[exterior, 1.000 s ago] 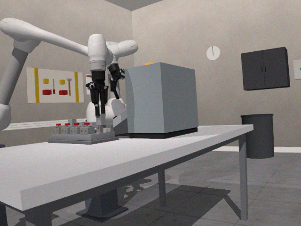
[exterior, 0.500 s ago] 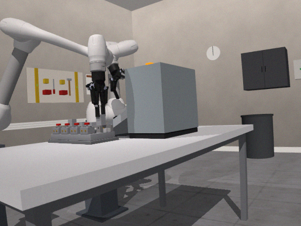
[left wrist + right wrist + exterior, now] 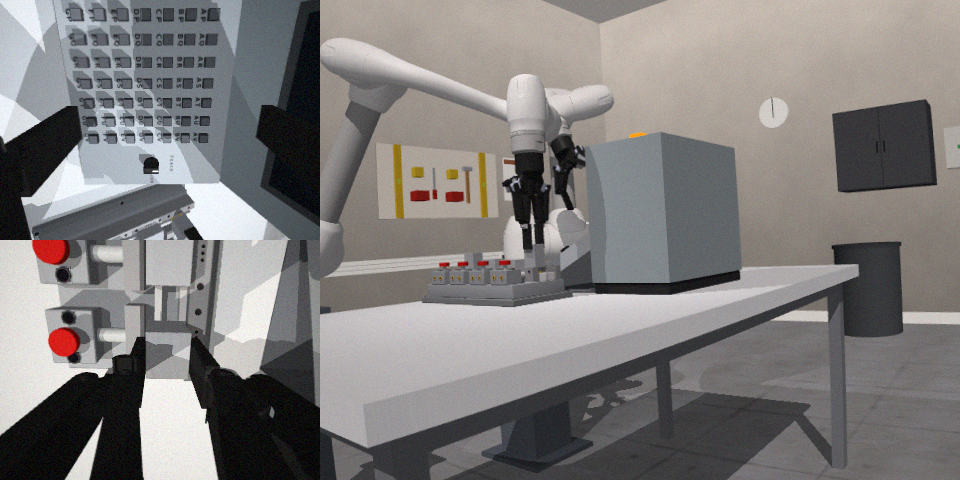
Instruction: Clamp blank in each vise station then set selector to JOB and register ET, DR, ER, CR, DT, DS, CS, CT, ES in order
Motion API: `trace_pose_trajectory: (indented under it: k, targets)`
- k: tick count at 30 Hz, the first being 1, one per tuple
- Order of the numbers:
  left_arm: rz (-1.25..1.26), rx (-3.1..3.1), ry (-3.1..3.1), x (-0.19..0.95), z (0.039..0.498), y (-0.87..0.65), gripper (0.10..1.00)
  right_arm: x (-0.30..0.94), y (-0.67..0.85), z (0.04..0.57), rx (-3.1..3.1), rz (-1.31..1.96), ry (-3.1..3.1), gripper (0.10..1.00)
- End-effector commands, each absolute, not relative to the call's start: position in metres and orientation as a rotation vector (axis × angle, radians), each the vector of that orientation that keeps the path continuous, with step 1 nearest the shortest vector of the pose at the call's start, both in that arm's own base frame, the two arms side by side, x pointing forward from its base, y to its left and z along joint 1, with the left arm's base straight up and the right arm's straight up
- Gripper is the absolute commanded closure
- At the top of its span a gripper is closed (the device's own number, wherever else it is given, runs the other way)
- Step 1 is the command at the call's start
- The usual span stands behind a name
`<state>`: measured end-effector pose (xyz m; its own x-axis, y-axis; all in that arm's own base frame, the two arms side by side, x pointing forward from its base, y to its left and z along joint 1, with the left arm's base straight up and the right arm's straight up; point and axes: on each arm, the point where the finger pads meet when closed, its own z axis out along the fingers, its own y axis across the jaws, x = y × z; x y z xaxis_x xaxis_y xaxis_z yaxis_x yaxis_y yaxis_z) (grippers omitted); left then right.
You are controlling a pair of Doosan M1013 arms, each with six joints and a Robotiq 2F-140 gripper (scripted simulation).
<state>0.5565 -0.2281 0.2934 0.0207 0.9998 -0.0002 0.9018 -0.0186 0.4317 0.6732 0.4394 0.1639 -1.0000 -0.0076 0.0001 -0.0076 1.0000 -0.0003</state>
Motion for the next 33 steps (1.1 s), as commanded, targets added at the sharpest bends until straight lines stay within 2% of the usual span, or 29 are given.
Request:
trace_pose_trajectory:
  k: [1,33]
  targets:
    - [0.443,1.992,1.951,0.5567,0.2941,-0.2282,0.098,0.6735,0.4397,0.1647,0.012,-0.002,-3.143,0.999]
    - [0.443,1.992,1.951,0.5567,0.2941,-0.2282,0.098,0.6735,0.4397,0.1579,0.012,-0.002,-3.143,0.999]
